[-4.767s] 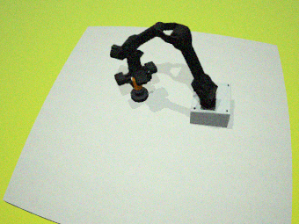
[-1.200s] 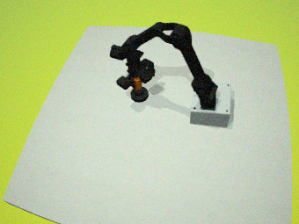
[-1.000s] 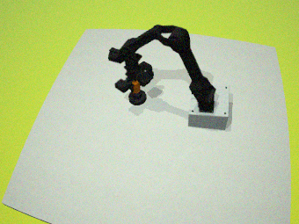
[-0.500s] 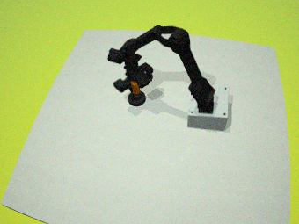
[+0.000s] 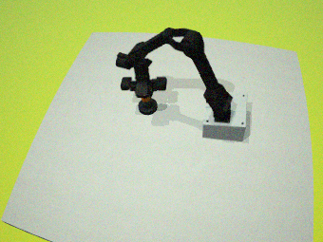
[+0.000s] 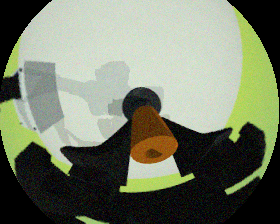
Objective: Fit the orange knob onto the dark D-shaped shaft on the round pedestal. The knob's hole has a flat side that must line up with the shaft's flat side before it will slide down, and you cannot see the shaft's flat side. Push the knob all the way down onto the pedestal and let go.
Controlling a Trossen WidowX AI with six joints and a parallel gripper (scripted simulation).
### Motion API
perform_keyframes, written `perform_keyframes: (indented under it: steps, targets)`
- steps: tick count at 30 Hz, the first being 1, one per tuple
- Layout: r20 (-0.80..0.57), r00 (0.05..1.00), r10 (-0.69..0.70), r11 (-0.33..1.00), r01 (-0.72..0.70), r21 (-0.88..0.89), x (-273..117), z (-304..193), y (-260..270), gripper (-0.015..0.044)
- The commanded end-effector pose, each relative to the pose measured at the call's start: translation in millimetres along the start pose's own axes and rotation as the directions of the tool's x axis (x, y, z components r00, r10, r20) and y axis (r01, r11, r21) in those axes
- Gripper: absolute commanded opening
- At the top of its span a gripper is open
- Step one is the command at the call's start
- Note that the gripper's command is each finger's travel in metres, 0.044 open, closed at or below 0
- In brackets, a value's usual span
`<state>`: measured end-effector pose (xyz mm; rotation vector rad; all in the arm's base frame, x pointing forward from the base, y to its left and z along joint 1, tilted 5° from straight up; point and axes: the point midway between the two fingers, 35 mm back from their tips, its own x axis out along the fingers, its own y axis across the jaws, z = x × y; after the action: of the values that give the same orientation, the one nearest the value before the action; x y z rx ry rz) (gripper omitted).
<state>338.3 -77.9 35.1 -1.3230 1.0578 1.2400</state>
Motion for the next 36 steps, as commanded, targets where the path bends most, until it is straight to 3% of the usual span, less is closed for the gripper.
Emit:
perform_keyframes:
  steps: [1, 7, 13, 18, 24, 36]
  targets:
    - [-0.001, 1.000, -0.003, 0.934, 0.004, 0.358, -1, -1, -2, 0.0000]
    - [-0.001, 1.000, -0.004, 0.709, 0.004, 0.705, -3, -1, -2, 0.0000]
    - [-0.001, 1.000, -0.004, 0.362, 0.003, 0.932, -4, 0, -2, 0.0000]
    - [-0.001, 1.000, -0.004, 0.022, 0.002, 1.000, -3, 0, -1, 0.0000]
    - [-0.001, 1.000, -0.003, -0.375, 0.000, 0.927, -1, 1, 2, 0.0000]
    - [-0.001, 1.000, -0.003, -0.418, 0.000, 0.908, -2, 3, 8, 0.0000]
